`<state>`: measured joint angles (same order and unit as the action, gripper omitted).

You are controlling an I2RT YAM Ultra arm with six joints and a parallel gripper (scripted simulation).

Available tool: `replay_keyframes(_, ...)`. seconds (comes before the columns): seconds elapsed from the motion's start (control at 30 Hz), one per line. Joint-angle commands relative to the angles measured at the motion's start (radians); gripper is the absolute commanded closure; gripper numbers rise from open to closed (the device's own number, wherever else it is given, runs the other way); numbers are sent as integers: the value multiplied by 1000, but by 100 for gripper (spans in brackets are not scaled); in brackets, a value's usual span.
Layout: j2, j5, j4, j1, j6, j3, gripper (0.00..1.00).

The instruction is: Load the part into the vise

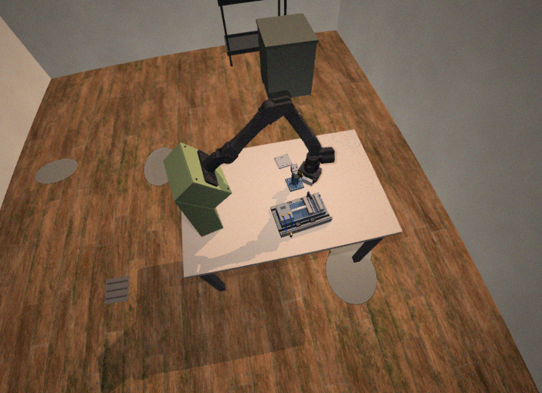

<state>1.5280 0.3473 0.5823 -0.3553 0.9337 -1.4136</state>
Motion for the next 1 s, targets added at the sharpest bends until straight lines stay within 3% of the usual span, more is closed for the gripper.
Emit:
replay_keyframes(0.0,19,61,39,-53,-122,-56,100)
replay_keyframes(0.6,137,207,93,-236,-421,-183,100)
replay_keyframes(0.73,147,220,98,-252,-447,-194,100)
replay_keyframes(0.77,118,227,103,-258,-458,-202,100)
replay_keyframes(0.97,173,252,112,-291,-512,-223,100)
